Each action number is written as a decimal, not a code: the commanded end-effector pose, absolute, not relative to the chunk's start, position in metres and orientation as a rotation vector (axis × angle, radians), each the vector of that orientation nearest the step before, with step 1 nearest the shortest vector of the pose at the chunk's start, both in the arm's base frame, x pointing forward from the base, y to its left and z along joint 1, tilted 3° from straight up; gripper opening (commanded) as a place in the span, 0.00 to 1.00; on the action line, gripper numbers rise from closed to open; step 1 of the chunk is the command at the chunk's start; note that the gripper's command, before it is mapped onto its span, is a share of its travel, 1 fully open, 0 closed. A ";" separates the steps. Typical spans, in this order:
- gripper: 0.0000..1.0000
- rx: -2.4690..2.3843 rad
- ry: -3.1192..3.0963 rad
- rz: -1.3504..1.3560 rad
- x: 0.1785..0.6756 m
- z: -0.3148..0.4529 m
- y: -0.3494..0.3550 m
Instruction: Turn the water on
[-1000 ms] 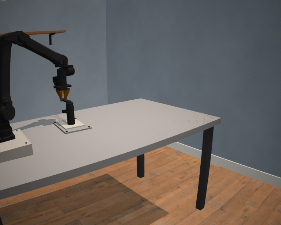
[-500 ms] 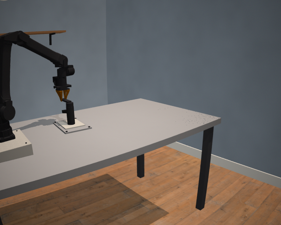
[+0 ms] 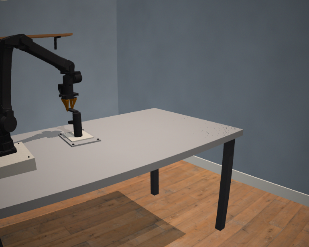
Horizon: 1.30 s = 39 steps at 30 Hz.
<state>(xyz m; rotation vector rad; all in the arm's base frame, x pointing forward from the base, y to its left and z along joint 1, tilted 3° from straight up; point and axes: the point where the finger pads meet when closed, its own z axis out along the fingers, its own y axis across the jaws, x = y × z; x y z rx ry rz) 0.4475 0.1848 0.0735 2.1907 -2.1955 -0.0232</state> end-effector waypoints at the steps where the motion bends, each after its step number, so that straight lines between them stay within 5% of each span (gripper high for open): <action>1: 0.00 2.159 -2.209 -0.031 0.444 0.069 0.178; 39: 0.00 2.199 -2.259 0.017 0.464 0.133 0.171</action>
